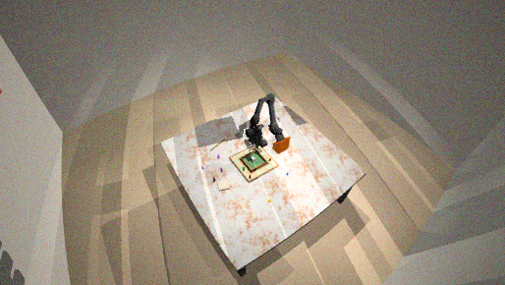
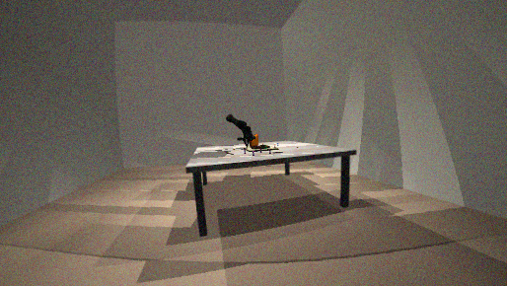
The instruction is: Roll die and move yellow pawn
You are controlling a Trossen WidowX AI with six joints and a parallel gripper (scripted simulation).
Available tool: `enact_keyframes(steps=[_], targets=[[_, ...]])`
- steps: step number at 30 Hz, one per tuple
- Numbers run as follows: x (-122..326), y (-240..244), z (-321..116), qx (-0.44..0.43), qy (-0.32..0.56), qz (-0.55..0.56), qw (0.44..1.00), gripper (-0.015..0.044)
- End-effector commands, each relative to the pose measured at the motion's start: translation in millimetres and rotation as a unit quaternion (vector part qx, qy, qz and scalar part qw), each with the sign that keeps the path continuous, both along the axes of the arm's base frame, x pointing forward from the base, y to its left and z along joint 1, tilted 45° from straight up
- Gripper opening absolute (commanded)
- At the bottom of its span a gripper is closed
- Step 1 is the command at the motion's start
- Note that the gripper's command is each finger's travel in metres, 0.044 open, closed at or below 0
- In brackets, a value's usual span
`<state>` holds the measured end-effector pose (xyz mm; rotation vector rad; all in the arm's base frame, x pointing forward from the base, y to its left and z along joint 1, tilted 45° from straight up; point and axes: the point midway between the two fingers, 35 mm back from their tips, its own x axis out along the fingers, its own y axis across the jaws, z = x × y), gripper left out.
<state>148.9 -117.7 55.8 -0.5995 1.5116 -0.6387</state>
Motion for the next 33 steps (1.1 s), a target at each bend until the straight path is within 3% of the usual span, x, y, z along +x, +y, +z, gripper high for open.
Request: enact_keyframes(steps=[1,33], targets=[[5,8,7,0.005,-0.001,0.006,1.000,0.0000],[2,88,88,0.017,0.032,0.050,0.998,0.0000]])
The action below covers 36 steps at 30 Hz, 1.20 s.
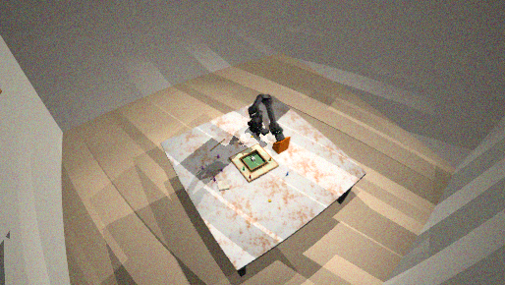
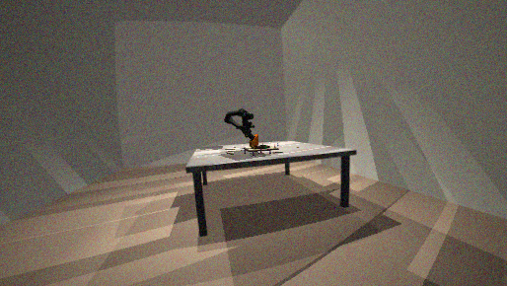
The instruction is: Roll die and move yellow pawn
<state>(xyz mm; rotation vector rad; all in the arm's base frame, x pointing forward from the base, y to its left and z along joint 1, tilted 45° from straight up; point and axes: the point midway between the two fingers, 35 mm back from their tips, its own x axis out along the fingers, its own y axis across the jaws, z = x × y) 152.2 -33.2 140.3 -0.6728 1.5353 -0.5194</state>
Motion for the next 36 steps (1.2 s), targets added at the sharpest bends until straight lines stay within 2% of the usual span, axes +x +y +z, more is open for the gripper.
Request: enact_keyframes(steps=[1,23,36], targets=[[1,3,3,0.000,0.000,-0.002,1.000,0.0000],[85,-52,-45,-0.014,-0.034,-0.048,0.998,0.0000],[89,-71,-61,-0.018,-0.037,-0.053,0.998,0.0000]])
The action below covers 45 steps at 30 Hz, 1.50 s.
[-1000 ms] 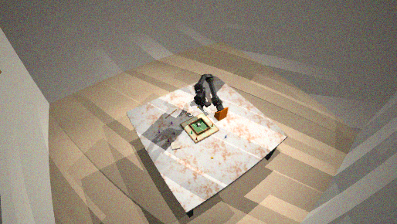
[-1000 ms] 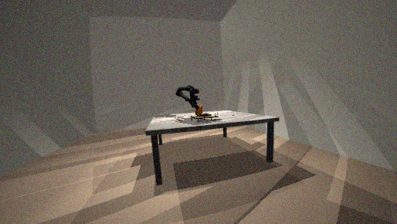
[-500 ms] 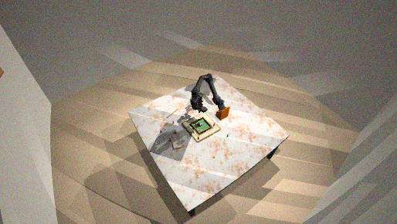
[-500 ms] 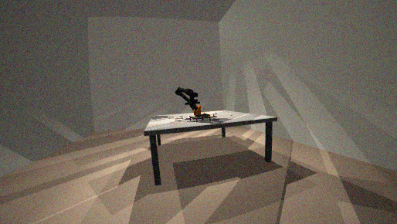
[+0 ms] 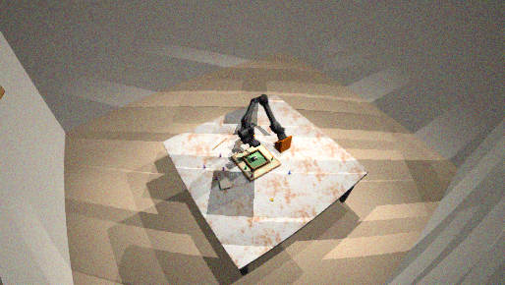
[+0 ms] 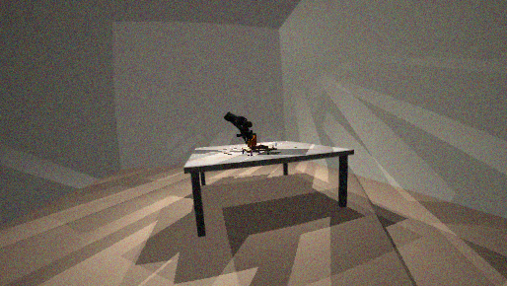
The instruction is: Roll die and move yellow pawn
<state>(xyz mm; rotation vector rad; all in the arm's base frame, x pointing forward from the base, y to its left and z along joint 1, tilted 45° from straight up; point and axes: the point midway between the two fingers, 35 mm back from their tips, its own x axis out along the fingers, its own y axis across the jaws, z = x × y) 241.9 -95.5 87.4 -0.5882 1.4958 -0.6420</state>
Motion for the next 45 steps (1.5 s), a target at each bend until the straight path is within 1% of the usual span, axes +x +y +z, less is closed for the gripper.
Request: enact_keyframes(steps=[1,4,22,32,36,39,42,43,45], targets=[[-1,-12,-11,-0.003,0.004,0.000,1.000,0.0000],[-2,-20,-19,-0.004,0.004,-0.001,1.000,0.0000],[-3,-33,-31,-0.004,0.004,-0.001,1.000,0.0000],[-2,-27,-26,-0.002,0.002,-0.001,1.000,0.0263],[0,1,1,-0.002,0.003,-0.001,1.000,0.0368],[0,7,7,-0.003,0.004,-0.001,1.000,0.0440],[0,10,10,-0.003,0.004,0.000,1.000,0.0440],[1,16,15,-0.002,0.004,0.000,1.000,0.0440],[0,24,12,0.002,0.002,0.000,1.000,0.0440]])
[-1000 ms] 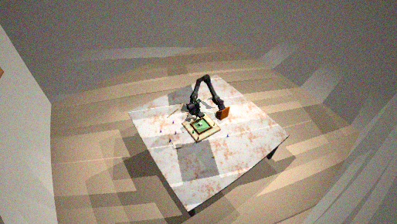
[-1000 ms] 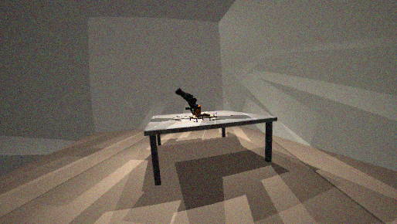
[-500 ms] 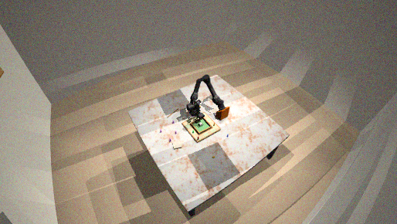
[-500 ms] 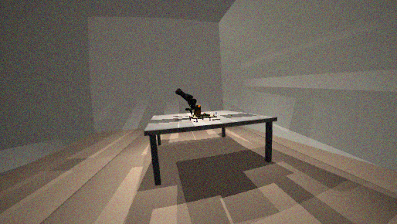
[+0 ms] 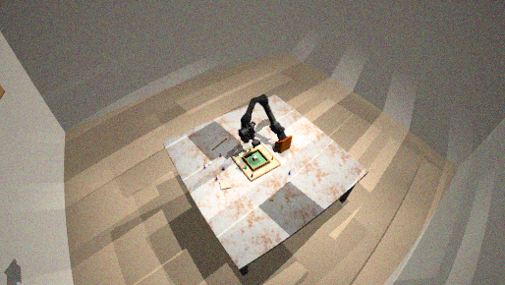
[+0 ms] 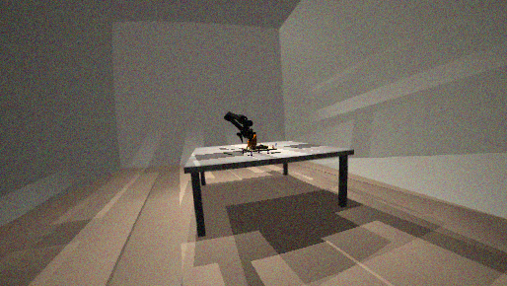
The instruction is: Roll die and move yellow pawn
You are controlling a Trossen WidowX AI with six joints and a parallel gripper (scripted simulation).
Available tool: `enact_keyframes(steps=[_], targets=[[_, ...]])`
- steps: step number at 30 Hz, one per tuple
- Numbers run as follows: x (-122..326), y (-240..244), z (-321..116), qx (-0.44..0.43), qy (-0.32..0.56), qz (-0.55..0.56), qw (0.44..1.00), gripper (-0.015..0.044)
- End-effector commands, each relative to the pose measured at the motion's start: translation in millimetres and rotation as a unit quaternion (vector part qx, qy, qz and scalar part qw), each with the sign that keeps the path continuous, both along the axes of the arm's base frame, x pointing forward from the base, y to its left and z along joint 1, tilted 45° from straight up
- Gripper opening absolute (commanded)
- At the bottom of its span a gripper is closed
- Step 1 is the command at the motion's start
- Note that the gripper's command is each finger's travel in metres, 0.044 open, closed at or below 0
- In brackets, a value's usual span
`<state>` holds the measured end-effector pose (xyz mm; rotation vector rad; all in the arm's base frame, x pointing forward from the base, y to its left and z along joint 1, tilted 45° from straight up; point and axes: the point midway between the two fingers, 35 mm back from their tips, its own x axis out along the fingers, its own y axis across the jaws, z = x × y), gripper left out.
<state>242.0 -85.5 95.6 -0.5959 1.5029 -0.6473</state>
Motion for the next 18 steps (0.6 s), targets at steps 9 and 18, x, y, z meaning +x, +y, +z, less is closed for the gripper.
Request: enact_keyframes(steps=[9,18], targets=[[-43,114,-23,0.021,-0.010,-0.009,1.000,0.0440],[-51,125,-25,0.017,-0.013,-0.009,1.000,0.0440]])
